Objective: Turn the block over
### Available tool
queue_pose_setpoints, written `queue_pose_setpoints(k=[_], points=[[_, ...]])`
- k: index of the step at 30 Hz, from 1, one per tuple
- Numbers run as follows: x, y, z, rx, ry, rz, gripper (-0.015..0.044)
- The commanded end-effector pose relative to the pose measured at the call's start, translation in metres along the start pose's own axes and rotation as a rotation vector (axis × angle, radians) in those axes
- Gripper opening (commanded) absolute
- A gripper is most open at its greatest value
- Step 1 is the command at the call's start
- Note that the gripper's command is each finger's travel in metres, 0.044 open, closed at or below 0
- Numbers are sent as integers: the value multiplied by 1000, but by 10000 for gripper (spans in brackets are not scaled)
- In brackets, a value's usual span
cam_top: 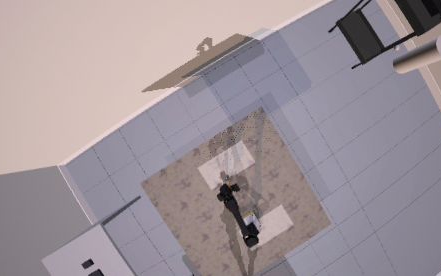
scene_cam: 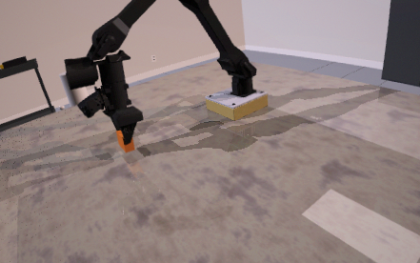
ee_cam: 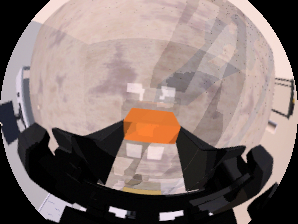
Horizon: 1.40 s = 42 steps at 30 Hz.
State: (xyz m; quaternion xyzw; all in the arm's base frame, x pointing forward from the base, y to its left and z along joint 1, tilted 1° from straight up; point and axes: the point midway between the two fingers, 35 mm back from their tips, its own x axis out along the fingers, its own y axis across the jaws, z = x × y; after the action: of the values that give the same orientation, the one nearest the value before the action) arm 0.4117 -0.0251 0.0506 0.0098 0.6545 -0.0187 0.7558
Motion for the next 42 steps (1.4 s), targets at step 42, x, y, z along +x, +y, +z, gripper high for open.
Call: queue_pose_setpoints(k=[42], points=[[18, 0, -5, 2, -552, 0, 0]])
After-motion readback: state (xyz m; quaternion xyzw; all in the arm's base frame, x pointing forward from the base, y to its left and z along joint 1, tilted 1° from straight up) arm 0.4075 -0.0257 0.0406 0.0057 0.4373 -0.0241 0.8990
